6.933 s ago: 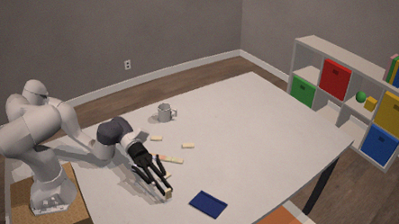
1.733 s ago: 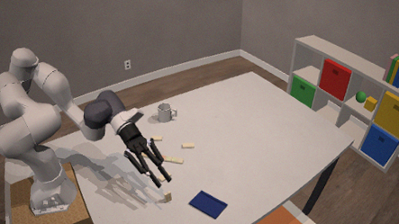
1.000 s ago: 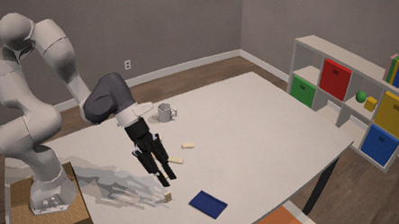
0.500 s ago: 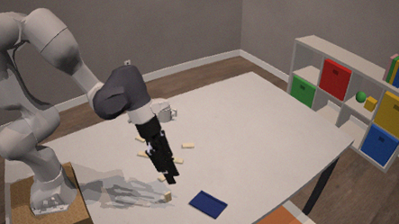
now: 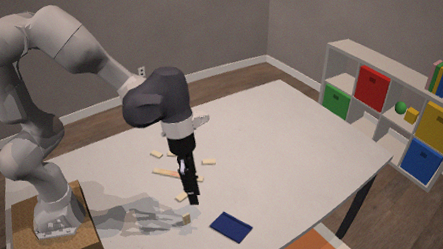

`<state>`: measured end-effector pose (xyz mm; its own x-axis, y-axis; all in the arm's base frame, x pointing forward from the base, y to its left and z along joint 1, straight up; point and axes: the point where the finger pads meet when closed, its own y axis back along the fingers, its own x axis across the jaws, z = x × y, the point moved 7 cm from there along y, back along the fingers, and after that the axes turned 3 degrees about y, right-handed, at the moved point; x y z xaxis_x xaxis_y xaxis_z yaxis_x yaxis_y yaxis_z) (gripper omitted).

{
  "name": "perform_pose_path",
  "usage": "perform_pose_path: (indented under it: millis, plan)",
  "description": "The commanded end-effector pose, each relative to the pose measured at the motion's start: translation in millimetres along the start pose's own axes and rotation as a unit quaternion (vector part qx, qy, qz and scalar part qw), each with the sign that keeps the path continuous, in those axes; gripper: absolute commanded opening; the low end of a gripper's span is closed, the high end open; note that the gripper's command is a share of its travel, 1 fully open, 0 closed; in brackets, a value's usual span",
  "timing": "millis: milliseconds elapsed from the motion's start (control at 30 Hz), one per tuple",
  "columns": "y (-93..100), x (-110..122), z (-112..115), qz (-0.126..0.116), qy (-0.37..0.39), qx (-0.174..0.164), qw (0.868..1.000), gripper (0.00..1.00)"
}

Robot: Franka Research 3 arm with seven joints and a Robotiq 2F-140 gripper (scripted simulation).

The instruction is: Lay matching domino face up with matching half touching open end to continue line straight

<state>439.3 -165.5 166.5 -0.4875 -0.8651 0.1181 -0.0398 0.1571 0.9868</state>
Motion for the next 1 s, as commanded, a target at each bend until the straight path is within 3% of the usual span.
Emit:
perform_pose_path:
  millis: [0, 433, 967]
  plan:
    - [-5.6, 9.5, 4.5, -0.035, 0.117, -0.067, 0.99, 0.33]
    - [-7.2, 13.5, -3.4, -0.054, 0.15, -0.11, 0.981, 0.33]
    - [-7.4, 14.1, -4.8, -0.058, 0.156, -0.118, 0.979, 0.33]
